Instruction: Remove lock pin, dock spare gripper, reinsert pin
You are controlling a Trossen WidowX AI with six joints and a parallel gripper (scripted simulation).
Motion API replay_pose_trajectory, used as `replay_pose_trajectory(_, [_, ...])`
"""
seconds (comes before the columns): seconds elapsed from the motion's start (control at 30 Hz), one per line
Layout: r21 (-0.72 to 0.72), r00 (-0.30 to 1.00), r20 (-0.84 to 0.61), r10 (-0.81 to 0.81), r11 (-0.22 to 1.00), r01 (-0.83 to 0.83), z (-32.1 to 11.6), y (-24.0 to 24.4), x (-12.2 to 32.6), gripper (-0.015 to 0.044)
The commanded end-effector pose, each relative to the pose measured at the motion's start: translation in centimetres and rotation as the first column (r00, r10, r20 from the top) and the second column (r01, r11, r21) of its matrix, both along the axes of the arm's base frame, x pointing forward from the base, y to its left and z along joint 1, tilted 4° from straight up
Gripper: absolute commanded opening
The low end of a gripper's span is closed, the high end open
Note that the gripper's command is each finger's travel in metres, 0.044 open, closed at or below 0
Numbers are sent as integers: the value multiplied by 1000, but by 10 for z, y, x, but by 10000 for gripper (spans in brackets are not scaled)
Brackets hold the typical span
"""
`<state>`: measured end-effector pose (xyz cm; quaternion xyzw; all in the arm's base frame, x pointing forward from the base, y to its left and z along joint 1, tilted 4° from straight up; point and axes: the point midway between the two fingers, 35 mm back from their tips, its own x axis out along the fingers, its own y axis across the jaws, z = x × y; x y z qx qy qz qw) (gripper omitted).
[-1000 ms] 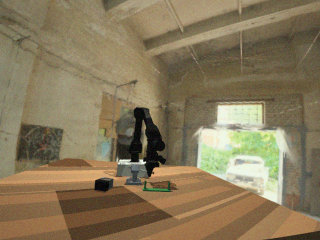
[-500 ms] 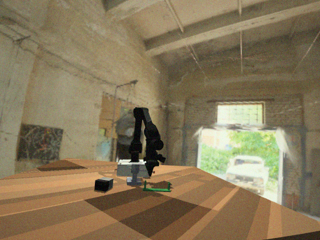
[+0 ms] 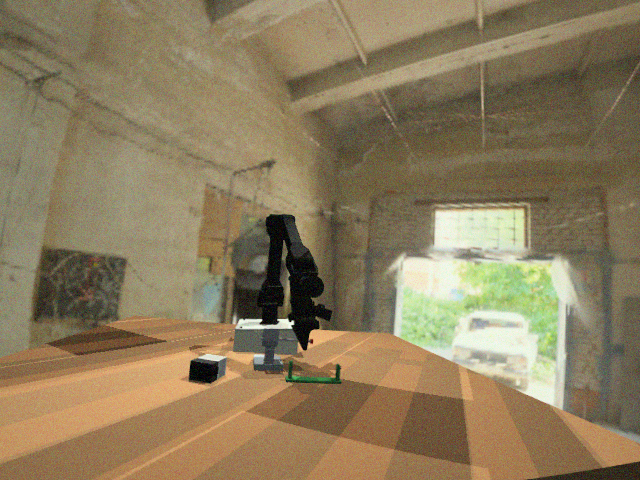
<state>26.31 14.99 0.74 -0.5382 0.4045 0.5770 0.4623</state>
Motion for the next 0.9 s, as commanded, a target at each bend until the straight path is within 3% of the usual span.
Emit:
replay_pose_trajectory(0.0, [7, 1000, -2, -4, 1000, 4, 2, 4, 0, 0])
replay_pose_trajectory(0.87, [4, 1000, -4, 0, 1000, 0, 3, 22, -4, 0])
